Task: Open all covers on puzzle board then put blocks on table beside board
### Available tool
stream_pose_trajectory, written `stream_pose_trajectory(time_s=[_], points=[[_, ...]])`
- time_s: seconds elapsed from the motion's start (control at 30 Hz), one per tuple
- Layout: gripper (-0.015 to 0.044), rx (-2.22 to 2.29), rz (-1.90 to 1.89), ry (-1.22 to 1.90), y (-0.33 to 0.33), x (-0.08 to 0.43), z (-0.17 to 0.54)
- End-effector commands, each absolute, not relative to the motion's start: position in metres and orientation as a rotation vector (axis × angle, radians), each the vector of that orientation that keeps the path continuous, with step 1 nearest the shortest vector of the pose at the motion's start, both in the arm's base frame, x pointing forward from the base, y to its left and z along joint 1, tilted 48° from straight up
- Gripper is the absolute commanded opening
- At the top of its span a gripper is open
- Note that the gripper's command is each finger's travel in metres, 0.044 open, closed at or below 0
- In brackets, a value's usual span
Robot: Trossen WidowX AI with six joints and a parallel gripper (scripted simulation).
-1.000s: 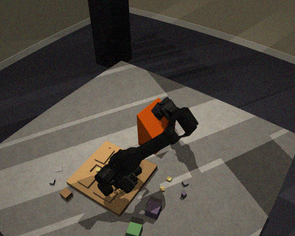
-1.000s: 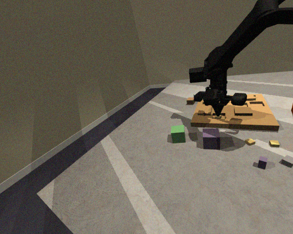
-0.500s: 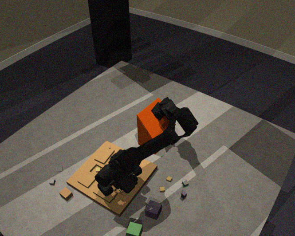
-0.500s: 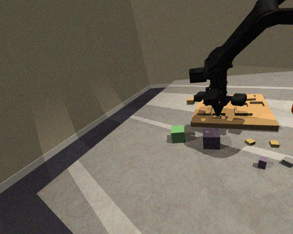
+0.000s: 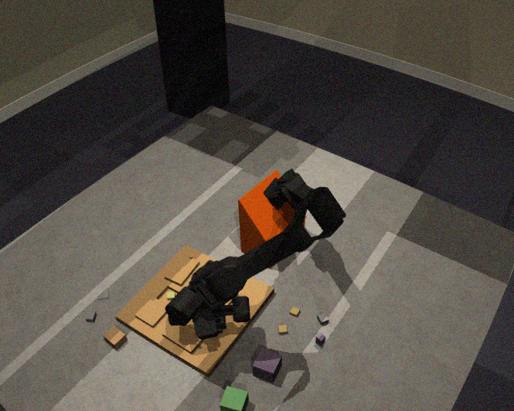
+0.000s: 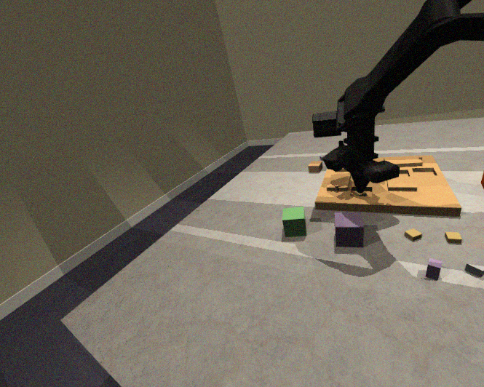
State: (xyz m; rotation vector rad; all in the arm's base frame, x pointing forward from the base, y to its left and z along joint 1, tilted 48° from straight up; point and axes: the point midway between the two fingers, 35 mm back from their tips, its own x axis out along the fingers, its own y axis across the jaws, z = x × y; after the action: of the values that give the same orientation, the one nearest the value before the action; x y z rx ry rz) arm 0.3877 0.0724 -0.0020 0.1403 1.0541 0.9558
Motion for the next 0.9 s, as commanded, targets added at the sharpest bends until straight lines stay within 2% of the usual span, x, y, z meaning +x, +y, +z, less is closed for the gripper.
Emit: stream_pose_trajectory(time_s=[0.0, 0.1, 0.87], points=[[0.0000, 0.787, 0.497, 1.389, 0.0742, 0.3860, -0.0037], [0.0000, 0.907, 0.396, 1.438, 0.0740, 0.3860, -0.0039], [0.0000, 0.907, 0.396, 1.438, 0.0737, 0.3860, -0.0043]])
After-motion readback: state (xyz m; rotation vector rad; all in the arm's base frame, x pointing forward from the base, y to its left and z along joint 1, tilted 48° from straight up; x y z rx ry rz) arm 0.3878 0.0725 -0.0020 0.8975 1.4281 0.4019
